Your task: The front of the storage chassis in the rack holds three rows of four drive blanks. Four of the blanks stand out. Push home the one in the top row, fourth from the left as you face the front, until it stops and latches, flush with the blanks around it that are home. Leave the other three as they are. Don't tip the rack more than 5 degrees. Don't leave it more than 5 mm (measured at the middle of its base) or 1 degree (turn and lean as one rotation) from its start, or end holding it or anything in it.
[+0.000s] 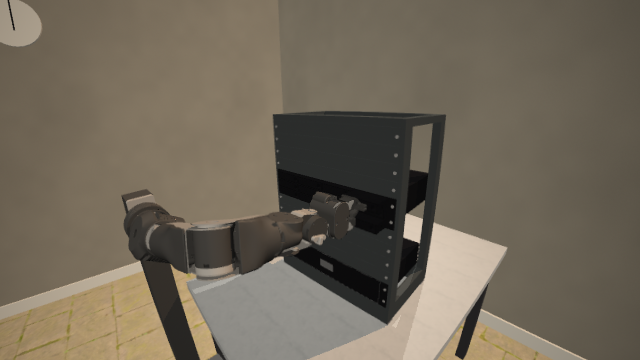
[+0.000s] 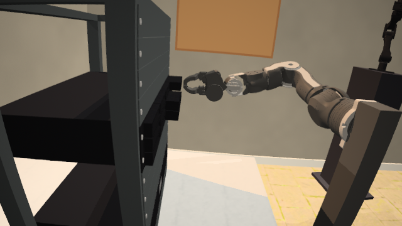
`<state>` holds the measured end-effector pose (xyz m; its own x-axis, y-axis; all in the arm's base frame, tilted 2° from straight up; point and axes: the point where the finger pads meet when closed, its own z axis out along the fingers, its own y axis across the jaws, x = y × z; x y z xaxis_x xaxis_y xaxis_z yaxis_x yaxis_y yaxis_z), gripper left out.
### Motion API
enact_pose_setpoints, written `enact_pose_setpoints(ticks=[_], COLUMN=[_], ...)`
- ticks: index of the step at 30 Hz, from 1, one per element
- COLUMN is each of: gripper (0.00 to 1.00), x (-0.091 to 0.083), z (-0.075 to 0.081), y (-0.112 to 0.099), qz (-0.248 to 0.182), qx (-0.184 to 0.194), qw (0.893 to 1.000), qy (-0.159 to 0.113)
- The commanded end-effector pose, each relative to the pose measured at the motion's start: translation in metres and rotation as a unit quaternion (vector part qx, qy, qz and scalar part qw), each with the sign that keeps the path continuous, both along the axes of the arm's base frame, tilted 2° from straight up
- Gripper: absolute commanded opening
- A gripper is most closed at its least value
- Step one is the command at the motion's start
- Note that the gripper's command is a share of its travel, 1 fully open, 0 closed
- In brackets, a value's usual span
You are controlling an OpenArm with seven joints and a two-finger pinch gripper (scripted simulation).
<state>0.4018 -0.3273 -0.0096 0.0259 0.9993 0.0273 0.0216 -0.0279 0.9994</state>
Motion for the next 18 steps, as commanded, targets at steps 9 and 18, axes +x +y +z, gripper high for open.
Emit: enact_pose_setpoints(ticks=[9,18], gripper=[0.0,0.0], x=[0.0101,0.0124], z=[0.0046,0.0047], y=[-0.0008,-0.0006], qz=[0.0,0.0], qx=[0.001,0.001], qw=[1.0,1.0], qy=[-0.007,-0.007])
